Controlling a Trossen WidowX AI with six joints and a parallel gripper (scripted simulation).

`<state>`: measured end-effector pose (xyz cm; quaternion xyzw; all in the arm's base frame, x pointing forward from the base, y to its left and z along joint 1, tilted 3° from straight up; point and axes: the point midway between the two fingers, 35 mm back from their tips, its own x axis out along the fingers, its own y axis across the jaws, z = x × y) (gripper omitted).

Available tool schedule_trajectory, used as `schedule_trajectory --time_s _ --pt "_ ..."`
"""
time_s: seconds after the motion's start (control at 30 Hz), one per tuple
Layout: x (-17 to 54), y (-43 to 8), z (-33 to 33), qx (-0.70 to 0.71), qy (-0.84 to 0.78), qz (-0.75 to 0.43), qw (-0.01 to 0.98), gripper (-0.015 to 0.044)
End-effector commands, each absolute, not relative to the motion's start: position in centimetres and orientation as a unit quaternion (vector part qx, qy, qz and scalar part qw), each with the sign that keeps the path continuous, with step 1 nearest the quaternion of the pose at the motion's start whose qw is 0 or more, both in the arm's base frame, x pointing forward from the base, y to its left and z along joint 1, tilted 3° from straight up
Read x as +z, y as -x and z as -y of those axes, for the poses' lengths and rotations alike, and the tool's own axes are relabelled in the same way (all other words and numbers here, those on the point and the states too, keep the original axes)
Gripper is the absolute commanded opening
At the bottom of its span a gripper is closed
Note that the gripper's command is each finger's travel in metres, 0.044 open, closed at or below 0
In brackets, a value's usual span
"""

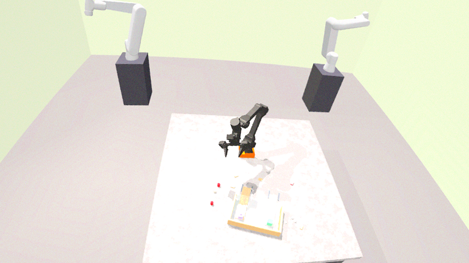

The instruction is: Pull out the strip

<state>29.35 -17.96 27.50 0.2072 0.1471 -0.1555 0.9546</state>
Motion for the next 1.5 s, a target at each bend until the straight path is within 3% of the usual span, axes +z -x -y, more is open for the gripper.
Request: schedule_trajectory --time_s 0.0,0.37,1.1,1.47 --pt "24.3 -31.5 12.8 -0.113 -0.163 -0.206 0.958 0.0400" --pt "17.6 -32.0 0.1 0.002 -0.004 -0.317 0.948 0.0400" --pt "17.5 -32.0 -0.1 0.003 -0.001 -0.318 0.948 0.0400" --pt "12.1 -34.8 3.0 -0.061 -0.063 -0.540 0.837 0.0111"
